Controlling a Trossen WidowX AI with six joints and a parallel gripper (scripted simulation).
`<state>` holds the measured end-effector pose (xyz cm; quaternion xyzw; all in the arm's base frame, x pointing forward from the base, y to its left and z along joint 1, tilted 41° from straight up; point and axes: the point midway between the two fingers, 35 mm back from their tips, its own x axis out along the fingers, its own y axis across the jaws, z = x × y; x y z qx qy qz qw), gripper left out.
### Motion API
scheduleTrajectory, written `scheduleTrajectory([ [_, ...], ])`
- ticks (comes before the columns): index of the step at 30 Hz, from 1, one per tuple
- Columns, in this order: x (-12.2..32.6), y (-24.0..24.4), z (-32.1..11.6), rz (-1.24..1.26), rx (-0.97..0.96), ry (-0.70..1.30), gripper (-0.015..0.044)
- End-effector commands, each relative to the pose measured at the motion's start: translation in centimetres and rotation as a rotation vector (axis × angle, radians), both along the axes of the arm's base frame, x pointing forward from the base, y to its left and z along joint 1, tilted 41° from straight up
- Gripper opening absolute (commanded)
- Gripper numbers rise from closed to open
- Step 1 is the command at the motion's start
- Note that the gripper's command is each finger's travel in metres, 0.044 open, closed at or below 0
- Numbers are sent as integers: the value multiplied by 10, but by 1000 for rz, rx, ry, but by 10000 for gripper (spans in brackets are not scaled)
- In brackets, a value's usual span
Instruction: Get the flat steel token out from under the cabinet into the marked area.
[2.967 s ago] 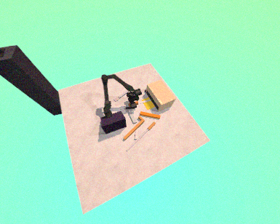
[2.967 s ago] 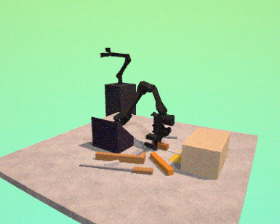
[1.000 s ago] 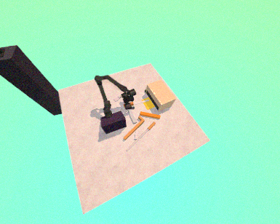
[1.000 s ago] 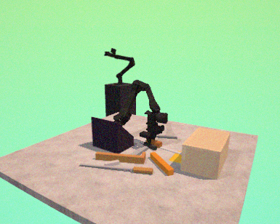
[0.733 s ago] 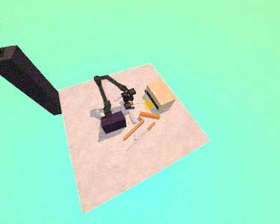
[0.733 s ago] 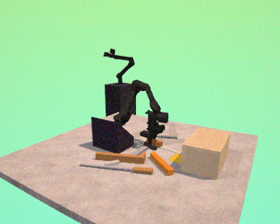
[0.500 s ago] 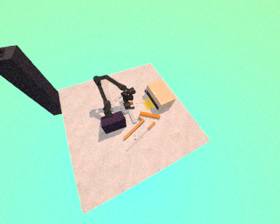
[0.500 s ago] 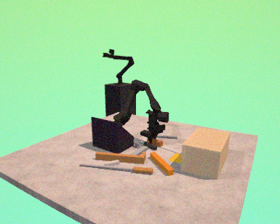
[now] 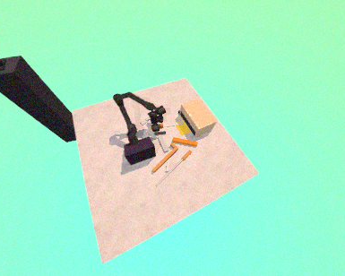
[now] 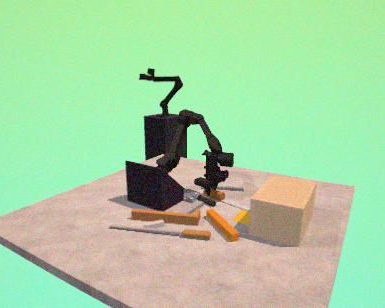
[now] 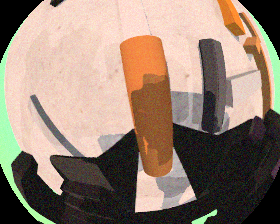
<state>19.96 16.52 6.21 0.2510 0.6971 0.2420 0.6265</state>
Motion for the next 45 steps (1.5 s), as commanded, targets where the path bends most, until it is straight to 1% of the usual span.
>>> scheduleTrajectory([
  [1,-1,5,6,4,5,-7,0],
  [13,-4,12,14,-1,6,-2,0],
  [20,-4,11,10,-7,-1,8,184],
  [21,-4,11,10,-7,-1,8,200],
  [25,-3,11,10,-7,0,7,200],
  [28,-3,11,10,-9,2,6,270],
  [43,-6,13,7,-11,5,7,270],
  [45,-4,11,8,-10,2,4,217],
])
